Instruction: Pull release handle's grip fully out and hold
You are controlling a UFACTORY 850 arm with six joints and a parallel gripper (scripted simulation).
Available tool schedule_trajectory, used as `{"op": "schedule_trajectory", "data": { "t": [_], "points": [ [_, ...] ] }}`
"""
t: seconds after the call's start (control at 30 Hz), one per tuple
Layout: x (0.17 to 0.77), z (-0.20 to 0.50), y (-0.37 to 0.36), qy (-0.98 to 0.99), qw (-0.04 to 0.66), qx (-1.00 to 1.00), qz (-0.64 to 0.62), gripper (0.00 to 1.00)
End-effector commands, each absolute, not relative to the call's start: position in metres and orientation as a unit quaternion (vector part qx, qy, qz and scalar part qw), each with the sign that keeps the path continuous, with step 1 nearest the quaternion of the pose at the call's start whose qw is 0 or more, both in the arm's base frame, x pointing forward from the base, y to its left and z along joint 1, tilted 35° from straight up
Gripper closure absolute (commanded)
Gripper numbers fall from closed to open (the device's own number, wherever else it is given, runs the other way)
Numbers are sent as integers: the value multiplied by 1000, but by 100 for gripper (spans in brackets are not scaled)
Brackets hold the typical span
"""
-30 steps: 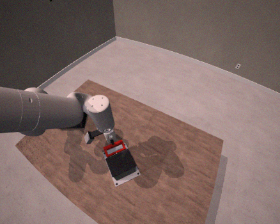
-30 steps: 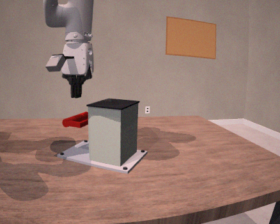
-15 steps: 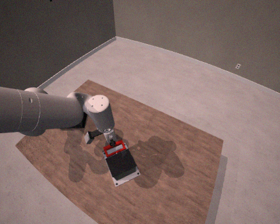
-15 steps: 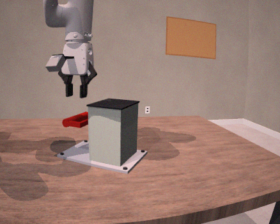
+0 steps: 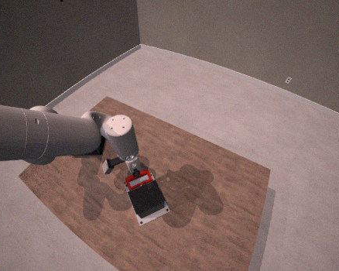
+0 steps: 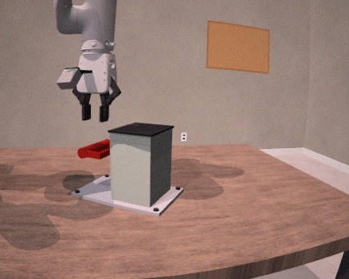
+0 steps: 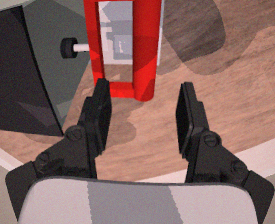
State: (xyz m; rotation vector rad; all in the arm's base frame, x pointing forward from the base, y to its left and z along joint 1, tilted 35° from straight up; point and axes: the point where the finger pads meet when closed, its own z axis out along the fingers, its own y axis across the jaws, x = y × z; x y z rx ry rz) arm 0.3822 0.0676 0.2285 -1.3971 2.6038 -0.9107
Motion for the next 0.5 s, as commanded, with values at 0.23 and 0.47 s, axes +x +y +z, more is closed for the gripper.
{"op": "schedule_trajectory", "data": {
  "t": [0.23,0.47],
  "points": [
    [383,229,68,842,25,-452,-295,46],
    [383,228,67,842,25,-451,-295,46]
  ]
}}
